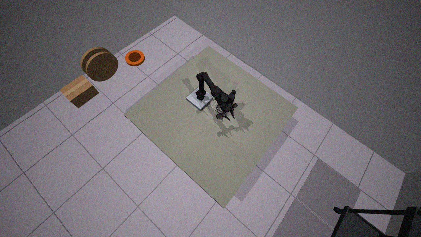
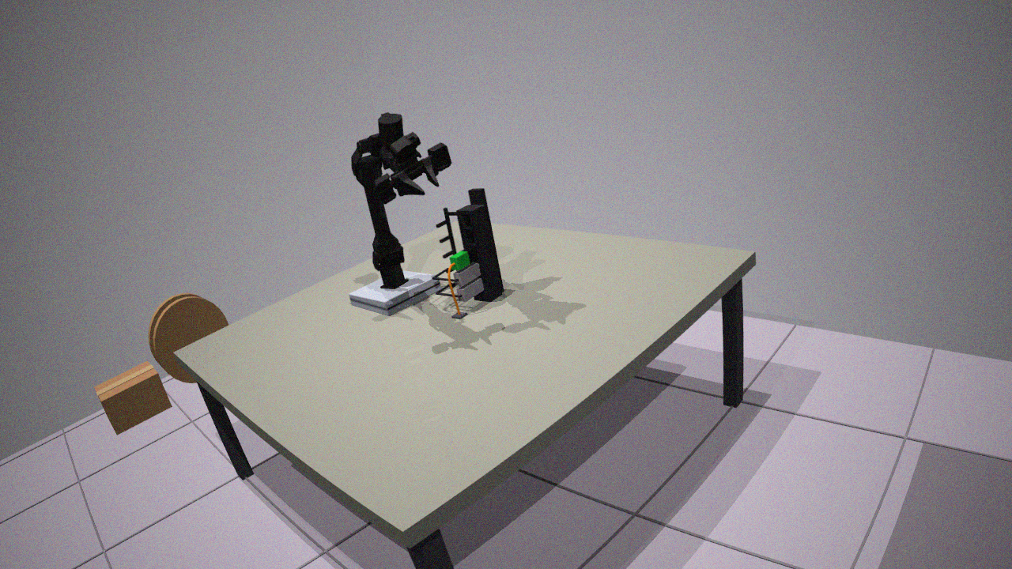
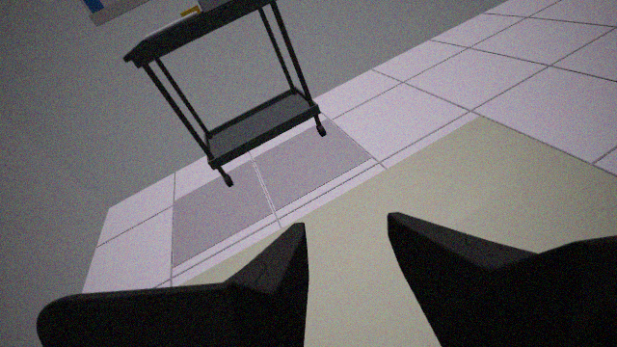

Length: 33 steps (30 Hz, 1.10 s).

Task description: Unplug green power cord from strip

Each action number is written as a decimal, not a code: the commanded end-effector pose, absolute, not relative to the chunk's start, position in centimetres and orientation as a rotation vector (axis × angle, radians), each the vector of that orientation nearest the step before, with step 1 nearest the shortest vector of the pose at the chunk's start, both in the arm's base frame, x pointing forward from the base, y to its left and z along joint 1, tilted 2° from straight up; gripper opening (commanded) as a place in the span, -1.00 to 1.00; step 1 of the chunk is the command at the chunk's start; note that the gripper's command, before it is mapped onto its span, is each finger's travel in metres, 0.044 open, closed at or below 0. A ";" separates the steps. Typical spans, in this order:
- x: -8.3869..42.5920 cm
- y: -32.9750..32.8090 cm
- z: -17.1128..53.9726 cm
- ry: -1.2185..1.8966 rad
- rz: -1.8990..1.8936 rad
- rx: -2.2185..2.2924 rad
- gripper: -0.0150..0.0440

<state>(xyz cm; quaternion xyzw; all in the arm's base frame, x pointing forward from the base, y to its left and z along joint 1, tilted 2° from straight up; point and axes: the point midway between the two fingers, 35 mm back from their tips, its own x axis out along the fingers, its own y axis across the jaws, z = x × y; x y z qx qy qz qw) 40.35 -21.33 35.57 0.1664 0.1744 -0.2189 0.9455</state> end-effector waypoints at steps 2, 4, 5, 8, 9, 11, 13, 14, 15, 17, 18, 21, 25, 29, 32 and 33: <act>39.6 -17.5 27.1 0.629 -0.553 0.724 0.05; 38.8 -16.2 24.8 0.714 -0.608 0.827 0.05; 38.4 -15.6 23.6 0.757 -0.641 0.876 0.05; 36.7 -13.5 20.5 0.887 -0.762 1.015 0.05; 36.0 -12.8 19.5 0.930 -0.810 1.056 0.05; 34.5 -11.4 17.7 1.013 -0.918 1.129 0.05; 32.8 -10.0 16.2 1.088 -1.039 1.187 0.05; 31.8 -9.4 15.6 1.123 -1.105 1.210 0.05; 30.9 -8.8 15.1 1.154 -1.172 1.228 0.05; 30.0 -8.1 14.6 1.184 -1.246 1.243 0.05; 29.9 -8.1 14.5 1.187 -1.252 1.244 0.05; 29.9 -8.1 14.5 1.187 -1.252 1.244 0.05; 29.9 -8.1 14.5 1.187 -1.252 1.244 0.05; 30.0 -8.1 14.5 1.187 -1.252 1.244 0.05; 30.0 -7.9 14.5 1.187 -1.252 1.244 0.05; 30.0 -7.7 14.5 1.187 -1.252 1.244 0.05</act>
